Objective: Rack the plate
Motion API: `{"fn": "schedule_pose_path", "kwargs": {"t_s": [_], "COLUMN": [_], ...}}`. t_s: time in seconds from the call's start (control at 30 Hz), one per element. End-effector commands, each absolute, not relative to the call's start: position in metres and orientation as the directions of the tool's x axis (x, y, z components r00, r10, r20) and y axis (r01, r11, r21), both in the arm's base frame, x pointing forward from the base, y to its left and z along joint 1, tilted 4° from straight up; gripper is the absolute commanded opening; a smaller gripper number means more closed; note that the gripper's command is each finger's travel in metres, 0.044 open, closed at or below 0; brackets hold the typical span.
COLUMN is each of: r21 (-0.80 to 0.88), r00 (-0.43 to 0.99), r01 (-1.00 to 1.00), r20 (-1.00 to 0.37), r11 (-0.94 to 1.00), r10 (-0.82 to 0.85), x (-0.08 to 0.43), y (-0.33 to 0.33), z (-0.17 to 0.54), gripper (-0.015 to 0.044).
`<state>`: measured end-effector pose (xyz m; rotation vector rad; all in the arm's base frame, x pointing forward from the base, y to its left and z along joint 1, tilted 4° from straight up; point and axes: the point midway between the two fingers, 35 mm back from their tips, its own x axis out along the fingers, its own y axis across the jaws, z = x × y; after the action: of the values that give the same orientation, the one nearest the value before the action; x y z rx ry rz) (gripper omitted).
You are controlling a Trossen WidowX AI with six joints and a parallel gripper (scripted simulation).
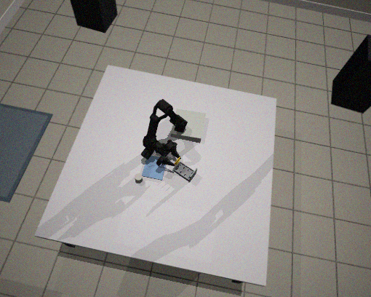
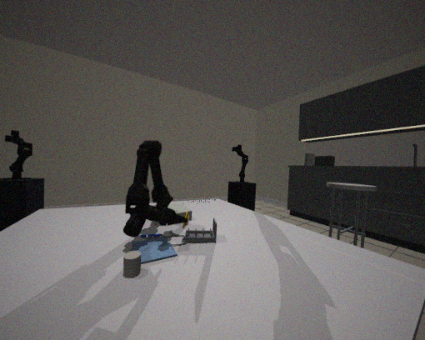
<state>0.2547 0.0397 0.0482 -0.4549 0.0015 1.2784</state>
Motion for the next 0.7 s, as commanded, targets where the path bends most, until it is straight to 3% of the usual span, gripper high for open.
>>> {"fn": "schedule_pose_path", "kwargs": {"t_s": [0.0, 0.67], "r21": [-0.316, -0.329], "r00": [0.298, 0.301], "r01": [-0.924, -0.921], "r20": [-0.245, -0.254], "r11": [0.214, 0.21], "r10": [0.923, 0.919], "x": [0.255, 0.262], "y": [0.046, 0.065], "z": [0.039, 0.034], "gripper": [0.0, 0.0]}}
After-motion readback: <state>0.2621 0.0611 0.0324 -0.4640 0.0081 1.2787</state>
